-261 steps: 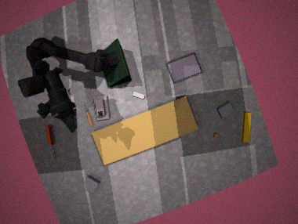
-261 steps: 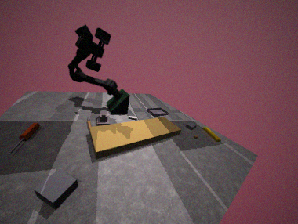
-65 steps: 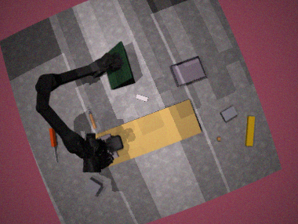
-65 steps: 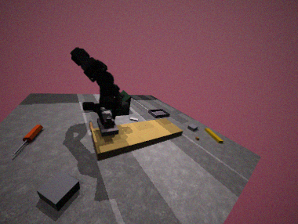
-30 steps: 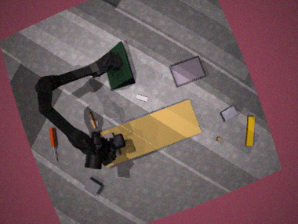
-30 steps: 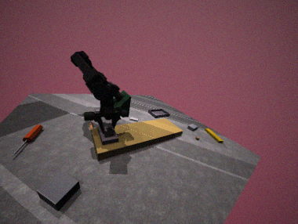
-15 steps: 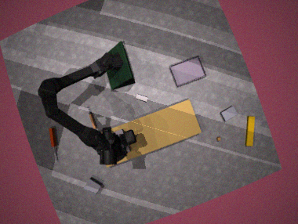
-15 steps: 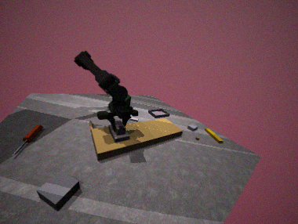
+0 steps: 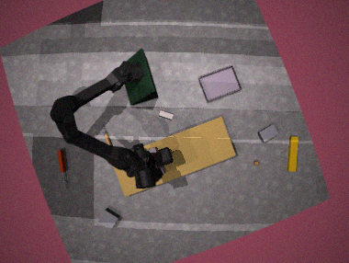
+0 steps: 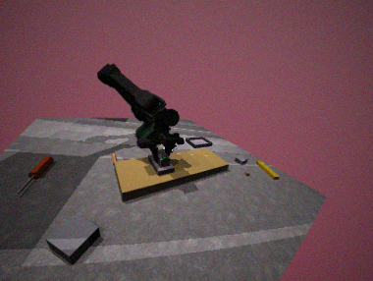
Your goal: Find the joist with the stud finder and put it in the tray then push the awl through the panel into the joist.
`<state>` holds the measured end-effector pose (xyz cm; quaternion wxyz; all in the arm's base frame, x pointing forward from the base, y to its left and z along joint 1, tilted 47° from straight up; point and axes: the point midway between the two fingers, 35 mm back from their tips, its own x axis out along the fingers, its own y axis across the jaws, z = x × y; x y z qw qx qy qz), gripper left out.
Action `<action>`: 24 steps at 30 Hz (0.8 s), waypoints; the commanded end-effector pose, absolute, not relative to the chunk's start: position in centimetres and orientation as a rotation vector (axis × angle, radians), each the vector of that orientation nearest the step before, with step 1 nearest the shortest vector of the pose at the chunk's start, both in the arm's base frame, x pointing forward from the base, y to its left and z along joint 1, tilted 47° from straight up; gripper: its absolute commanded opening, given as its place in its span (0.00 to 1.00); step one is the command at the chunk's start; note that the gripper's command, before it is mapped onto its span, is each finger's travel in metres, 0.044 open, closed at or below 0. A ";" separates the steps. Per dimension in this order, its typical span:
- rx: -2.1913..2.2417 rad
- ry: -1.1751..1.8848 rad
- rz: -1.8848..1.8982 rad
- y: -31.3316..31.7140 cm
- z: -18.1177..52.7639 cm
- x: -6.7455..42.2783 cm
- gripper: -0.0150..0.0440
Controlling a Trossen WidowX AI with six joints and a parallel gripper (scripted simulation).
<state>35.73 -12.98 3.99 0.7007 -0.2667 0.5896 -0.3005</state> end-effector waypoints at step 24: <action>-0.590 1.312 -0.667 -6.2 -3.3 36.7 0.25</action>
